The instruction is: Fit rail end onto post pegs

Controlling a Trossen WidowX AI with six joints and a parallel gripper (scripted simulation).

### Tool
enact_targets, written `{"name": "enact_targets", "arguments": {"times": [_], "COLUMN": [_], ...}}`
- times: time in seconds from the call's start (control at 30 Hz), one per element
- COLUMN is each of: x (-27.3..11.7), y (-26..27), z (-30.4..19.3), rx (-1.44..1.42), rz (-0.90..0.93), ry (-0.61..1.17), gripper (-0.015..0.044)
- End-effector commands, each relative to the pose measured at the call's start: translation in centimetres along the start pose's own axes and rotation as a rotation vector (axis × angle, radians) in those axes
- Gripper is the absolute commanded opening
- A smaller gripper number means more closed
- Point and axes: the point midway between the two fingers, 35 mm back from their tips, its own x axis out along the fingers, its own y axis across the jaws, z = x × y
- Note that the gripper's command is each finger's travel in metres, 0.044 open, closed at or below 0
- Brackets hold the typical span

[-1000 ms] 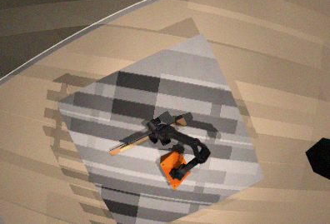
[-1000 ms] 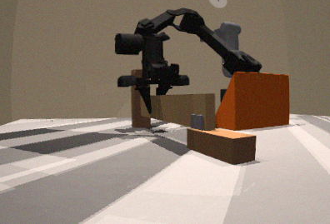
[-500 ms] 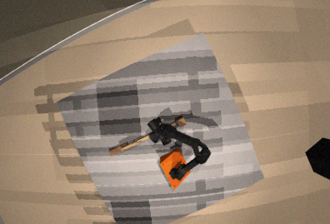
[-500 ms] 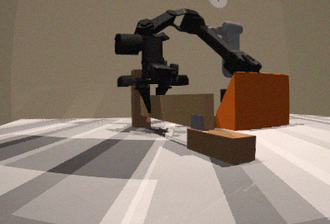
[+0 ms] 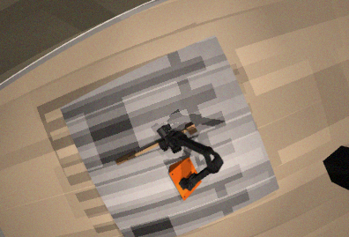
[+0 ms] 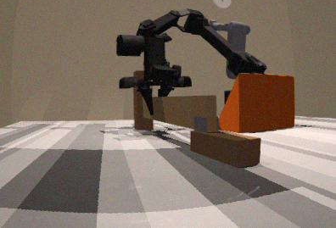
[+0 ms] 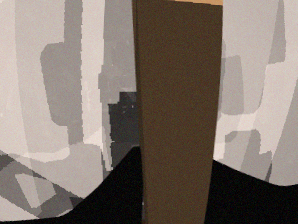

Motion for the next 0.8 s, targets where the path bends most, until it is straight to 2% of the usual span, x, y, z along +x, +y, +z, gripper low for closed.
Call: {"name": "enact_targets", "arguments": {"times": [0.0, 0.63, 0.77], "x": [-0.33, -0.26, -0.02], "y": [-0.09, -0.1, -0.02], "z": [-0.31, -0.89, -0.41], "rx": [0.0, 0.0, 0.0], "rz": [-0.01, -0.01, -0.001], "ry": [0.0, 0.001, -0.005], "gripper": [0.0, 0.0, 0.0105]}}
